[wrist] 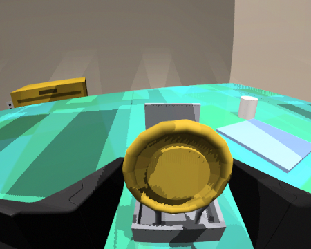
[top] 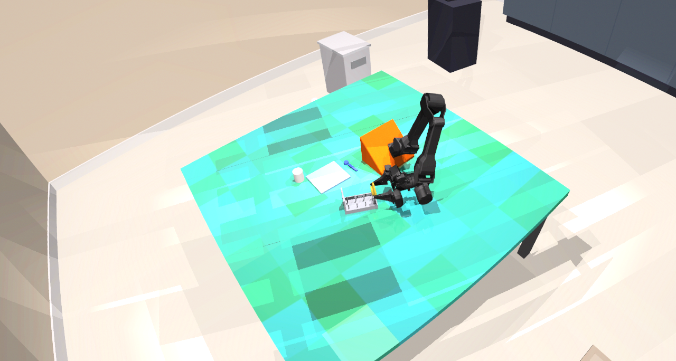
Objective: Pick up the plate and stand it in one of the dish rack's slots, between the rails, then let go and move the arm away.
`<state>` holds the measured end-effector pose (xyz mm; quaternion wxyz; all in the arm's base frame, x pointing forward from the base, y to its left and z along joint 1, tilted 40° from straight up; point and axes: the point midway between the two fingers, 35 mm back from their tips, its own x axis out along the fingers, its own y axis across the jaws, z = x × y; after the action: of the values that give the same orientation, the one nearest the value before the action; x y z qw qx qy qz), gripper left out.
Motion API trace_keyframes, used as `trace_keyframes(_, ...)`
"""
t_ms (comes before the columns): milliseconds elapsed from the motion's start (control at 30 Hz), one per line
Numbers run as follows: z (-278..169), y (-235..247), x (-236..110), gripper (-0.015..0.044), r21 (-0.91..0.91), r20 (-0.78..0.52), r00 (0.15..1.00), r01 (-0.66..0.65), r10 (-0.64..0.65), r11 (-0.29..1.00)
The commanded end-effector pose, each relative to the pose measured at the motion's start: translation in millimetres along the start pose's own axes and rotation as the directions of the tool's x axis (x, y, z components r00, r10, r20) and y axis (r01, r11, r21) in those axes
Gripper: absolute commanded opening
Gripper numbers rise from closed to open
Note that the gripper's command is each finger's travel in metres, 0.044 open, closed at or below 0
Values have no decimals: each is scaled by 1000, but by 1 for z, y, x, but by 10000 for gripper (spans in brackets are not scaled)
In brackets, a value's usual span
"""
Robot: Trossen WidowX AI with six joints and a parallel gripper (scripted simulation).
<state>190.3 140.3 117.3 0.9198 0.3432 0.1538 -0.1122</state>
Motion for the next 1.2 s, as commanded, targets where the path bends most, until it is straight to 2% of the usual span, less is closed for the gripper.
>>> trace_keyframes(0, -4, -2, 8, 0, -3, 2, 1000, 1, -1, 1000)
trace_keyframes(700, -3, -4, 27, 0, 21, 7, 1000, -6, 6, 1000)
trace_keyframes(900, -25, -5, 29, 0, 30, 8, 1000, -8, 8, 1000)
trace_keyframes(1167, -20, -3, 28, 0, 25, -1, 1000, -11, 11, 1000)
